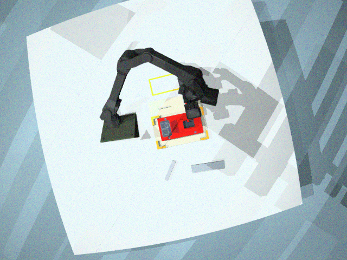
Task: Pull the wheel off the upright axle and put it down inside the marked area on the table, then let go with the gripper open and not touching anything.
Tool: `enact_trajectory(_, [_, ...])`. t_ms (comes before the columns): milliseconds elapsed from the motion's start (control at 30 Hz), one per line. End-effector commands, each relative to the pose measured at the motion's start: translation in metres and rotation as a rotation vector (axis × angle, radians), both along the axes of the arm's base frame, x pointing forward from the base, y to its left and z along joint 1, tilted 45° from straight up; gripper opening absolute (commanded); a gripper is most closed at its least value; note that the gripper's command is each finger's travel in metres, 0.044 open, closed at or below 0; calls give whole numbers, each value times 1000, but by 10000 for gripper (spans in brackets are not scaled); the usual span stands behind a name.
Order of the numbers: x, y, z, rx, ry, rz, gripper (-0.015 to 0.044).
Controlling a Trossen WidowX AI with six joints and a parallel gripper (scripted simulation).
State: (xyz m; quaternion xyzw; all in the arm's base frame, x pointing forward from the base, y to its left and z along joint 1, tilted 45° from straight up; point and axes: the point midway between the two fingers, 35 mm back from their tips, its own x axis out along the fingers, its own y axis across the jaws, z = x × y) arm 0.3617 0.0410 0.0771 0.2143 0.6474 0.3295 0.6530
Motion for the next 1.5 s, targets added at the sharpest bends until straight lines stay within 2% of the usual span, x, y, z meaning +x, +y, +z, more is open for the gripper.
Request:
enact_trajectory(0, [2, -3, 5, -5, -16, 0, 0])
enact_trajectory(667, [2, -9, 10, -5, -17, -1, 0])
enact_trajectory(1100, [0, -31, 34, -6, -16, -1, 0])
enact_trajectory(1467, [-16, -9, 49, -3, -8, -2, 0])
